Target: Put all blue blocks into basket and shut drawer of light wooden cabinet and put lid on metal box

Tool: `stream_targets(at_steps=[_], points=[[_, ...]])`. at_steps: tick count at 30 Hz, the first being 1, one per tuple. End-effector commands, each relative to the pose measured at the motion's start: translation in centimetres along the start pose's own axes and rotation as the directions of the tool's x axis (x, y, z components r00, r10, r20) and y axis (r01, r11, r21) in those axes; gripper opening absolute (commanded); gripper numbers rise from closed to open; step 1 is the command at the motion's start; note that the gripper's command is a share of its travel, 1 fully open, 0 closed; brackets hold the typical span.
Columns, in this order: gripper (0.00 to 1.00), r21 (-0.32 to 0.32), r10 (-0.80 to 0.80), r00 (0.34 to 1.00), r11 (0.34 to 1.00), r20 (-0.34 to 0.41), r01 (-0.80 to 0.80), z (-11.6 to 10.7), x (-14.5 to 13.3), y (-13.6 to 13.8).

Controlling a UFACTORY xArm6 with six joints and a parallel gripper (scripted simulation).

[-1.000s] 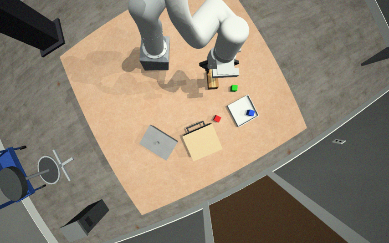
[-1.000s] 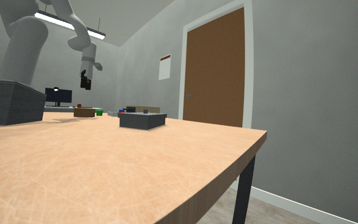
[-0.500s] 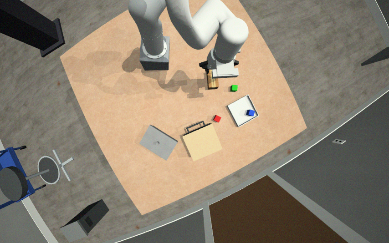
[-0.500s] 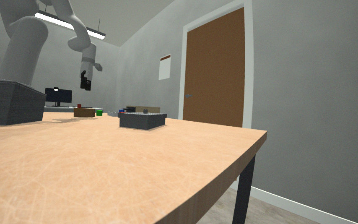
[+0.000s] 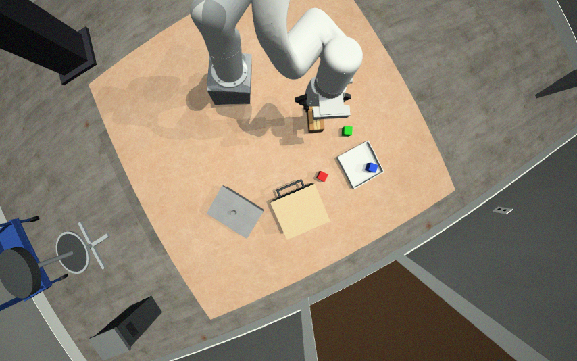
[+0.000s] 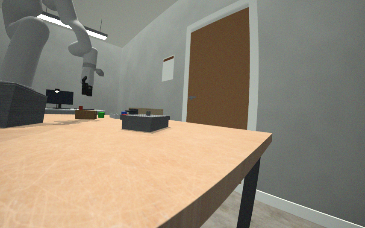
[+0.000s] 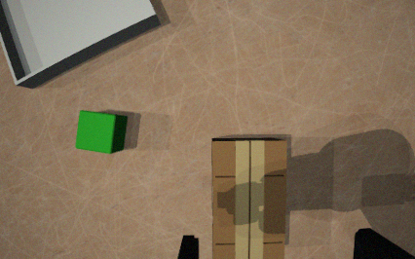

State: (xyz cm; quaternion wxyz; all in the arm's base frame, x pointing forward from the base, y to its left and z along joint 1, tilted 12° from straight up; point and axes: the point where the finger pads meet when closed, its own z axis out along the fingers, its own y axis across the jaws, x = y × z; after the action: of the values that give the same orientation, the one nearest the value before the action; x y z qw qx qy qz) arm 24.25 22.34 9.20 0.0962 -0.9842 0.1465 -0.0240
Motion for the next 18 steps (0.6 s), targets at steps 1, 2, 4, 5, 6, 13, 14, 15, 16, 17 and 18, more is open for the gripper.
stream_targets(at_steps=[1, 2, 4, 5, 6, 13, 14, 15, 16, 17, 18], points=[[0.90, 0.003, 0.000, 1.000, 1.000, -0.001, 0.000, 1.8, 0.1, -0.2], [0.90, 0.003, 0.000, 1.000, 1.000, -0.001, 0.000, 2.1, 0.1, -0.2], [0.90, 0.003, 0.000, 1.000, 1.000, -0.001, 0.000, 2.8, 0.1, -0.2], [0.90, 0.003, 0.000, 1.000, 1.000, -0.001, 0.000, 3.1, 0.1, -0.2], [0.90, 0.003, 0.000, 1.000, 1.000, -0.001, 0.000, 3.4, 0.1, -0.2], [0.90, 0.004, 0.000, 1.000, 1.000, -0.001, 0.000, 4.9, 0.1, -0.2], [0.90, 0.003, 0.000, 1.000, 1.000, -0.001, 0.000, 5.2, 0.1, -0.2], [0.90, 0.004, 0.000, 1.000, 1.000, -0.001, 0.000, 5.5, 0.1, -0.3], [0.90, 0.003, 0.000, 1.000, 1.000, -0.001, 0.000, 5.7, 0.1, -0.3], [0.90, 0.004, 0.000, 1.000, 1.000, -0.001, 0.000, 5.9, 0.1, -0.3], [0.90, 0.004, 0.000, 1.000, 1.000, -0.001, 0.000, 6.1, 0.1, -0.3]])
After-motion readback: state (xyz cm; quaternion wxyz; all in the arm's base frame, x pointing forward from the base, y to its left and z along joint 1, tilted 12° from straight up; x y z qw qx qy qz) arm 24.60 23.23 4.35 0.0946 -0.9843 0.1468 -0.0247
